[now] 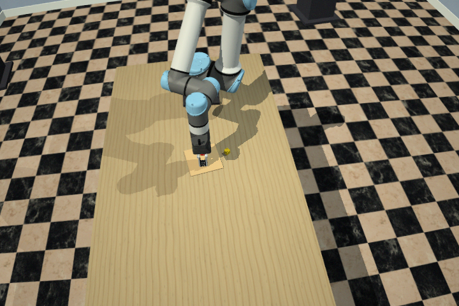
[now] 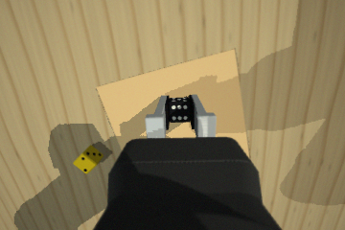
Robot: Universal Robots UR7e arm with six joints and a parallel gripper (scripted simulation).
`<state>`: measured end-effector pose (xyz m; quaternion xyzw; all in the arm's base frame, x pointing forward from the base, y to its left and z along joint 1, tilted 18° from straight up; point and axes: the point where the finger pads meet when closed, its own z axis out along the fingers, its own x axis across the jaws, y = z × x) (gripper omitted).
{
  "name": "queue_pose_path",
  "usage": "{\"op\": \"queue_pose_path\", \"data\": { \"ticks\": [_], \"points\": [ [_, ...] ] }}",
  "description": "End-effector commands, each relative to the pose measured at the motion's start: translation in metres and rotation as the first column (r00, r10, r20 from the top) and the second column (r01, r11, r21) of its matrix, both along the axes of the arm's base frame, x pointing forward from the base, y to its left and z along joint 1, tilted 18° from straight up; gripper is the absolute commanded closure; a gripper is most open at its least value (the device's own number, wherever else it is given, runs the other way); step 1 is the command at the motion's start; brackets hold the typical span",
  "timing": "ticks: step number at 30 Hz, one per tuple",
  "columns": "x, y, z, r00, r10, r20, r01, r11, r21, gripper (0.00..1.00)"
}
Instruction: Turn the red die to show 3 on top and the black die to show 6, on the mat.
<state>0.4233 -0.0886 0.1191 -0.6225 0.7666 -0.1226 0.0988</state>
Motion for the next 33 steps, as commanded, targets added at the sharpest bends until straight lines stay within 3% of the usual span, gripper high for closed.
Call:
{"op": "queue_pose_path", "data": {
  "ticks": [1,5,6,11,12,14,15,19,20,33],
  "points": [
    [-0.0014,0.0017,-0.0029,1.000,0.001,-0.005,-0.001,1.000,0.003,0.60],
    [-0.0014,0.0017,-0.0029,1.000,0.001,-0.005,-0.001,1.000,0.003,0.60],
    [-0.0014,0.0017,-0.0029,1.000,0.001,-0.005,-0.001,1.000,0.003,0.54],
    [-0.0014,0.0017,-0.0029,1.000,0.001,-0.005,-0.001,1.000,0.003,0.48],
    [-0.0014,0.0017,-0.0029,1.000,0.001,-0.005,-0.001,1.000,0.003,0.42],
    [-0.0014,0.0017,-0.0029,1.000,0.001,-0.005,-0.001,1.000,0.003,0.42],
    [-0.0014,0.0017,-0.0029,1.000,0.001,-0.005,-0.001,1.000,0.003,0.36],
    [-0.0014,0.0017,-0.0029,1.000,0.001,-0.005,-0.001,1.000,0.003,0.36],
    [-0.0014,0.0017,-0.0029,1.000,0.001,-0.005,-0.001,1.000,0.003,0.30],
    [-0.0018,0.0018,-0.0016,1.000,0.001,-0.005,-0.001,1.000,0.003,0.30]
  ]
}}
